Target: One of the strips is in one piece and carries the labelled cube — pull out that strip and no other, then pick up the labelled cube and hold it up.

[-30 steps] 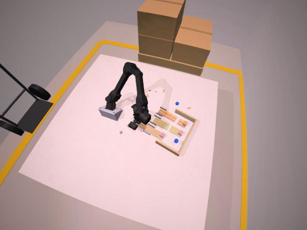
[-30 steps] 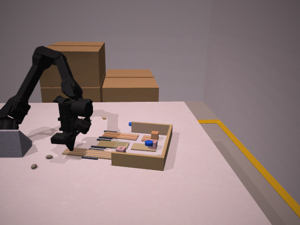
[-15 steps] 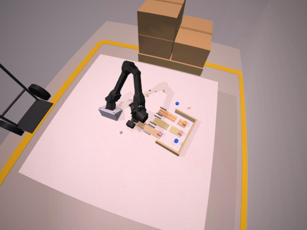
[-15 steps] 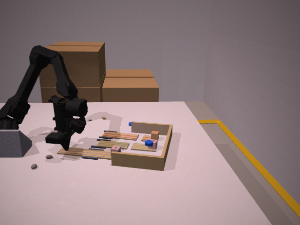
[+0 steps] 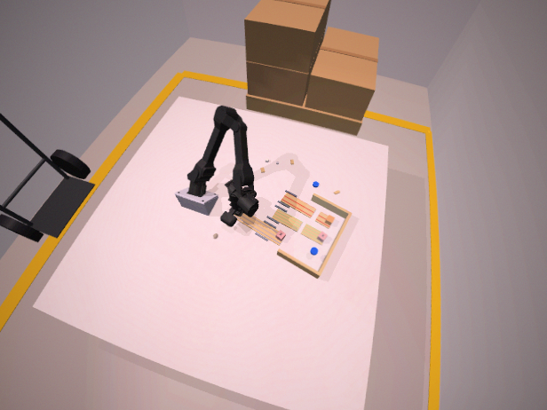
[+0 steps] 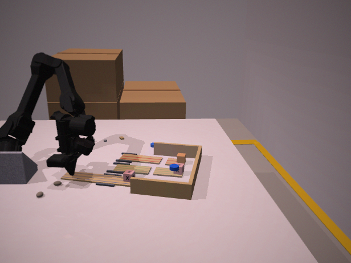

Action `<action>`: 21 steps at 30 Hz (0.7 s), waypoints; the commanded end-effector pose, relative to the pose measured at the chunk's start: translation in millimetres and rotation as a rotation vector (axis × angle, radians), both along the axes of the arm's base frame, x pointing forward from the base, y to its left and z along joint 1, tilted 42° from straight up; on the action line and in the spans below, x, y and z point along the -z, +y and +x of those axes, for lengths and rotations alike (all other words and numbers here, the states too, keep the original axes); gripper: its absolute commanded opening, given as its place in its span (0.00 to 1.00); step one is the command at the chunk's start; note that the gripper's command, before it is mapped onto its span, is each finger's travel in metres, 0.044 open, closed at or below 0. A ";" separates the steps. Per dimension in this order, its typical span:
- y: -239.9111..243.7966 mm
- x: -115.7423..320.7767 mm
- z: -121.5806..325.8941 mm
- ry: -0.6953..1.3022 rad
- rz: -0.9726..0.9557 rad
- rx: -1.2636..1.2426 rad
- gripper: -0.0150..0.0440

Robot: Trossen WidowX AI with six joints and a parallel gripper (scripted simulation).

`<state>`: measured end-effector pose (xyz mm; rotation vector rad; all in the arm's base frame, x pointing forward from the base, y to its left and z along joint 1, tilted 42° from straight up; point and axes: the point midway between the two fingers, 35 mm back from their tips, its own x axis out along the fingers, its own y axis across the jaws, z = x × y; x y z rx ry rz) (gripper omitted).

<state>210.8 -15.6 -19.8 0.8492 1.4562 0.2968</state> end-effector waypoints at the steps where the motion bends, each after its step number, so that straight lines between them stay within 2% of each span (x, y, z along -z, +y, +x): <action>1: 8.0 2.3 -14.3 0.027 0.008 -0.014 0.25; 21: 11.3 1.0 -25.0 0.028 0.008 -0.014 0.25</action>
